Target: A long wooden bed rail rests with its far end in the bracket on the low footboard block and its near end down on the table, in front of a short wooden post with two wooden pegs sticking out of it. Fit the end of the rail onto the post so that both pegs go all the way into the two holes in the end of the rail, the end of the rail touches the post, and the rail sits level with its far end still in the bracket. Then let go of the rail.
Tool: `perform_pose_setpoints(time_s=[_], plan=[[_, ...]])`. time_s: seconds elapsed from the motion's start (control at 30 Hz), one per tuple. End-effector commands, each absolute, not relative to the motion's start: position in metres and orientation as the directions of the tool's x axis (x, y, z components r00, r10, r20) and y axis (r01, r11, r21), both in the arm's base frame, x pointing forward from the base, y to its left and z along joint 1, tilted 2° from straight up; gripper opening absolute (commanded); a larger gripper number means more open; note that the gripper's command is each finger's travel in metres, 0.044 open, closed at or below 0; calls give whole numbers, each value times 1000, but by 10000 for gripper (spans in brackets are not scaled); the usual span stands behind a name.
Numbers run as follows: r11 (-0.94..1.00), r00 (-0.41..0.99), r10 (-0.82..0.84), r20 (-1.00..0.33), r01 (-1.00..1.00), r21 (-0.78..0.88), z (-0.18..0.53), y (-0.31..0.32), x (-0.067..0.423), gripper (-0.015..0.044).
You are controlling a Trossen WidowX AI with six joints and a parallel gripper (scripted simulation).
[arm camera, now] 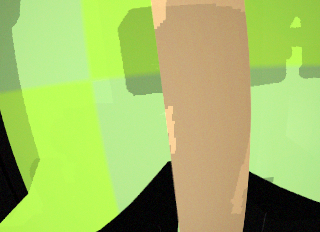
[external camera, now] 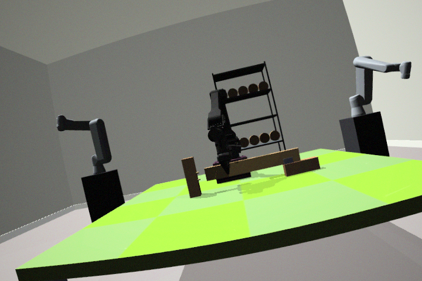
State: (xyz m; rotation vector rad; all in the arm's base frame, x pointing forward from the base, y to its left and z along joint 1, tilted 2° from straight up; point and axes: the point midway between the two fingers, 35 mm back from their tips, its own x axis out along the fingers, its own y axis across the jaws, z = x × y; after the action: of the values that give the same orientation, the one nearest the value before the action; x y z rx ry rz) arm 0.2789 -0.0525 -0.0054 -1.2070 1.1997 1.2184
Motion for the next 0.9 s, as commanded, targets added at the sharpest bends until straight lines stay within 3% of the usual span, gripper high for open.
perform_pose_setpoints(time_s=[0.0, 0.87], plan=[[-8, 2, 10, -1000, -1000, -2, -4, -54, 279, 0], [-8, 2, 9, -1000, -1000, -2, -4, -62, 279, 0]])
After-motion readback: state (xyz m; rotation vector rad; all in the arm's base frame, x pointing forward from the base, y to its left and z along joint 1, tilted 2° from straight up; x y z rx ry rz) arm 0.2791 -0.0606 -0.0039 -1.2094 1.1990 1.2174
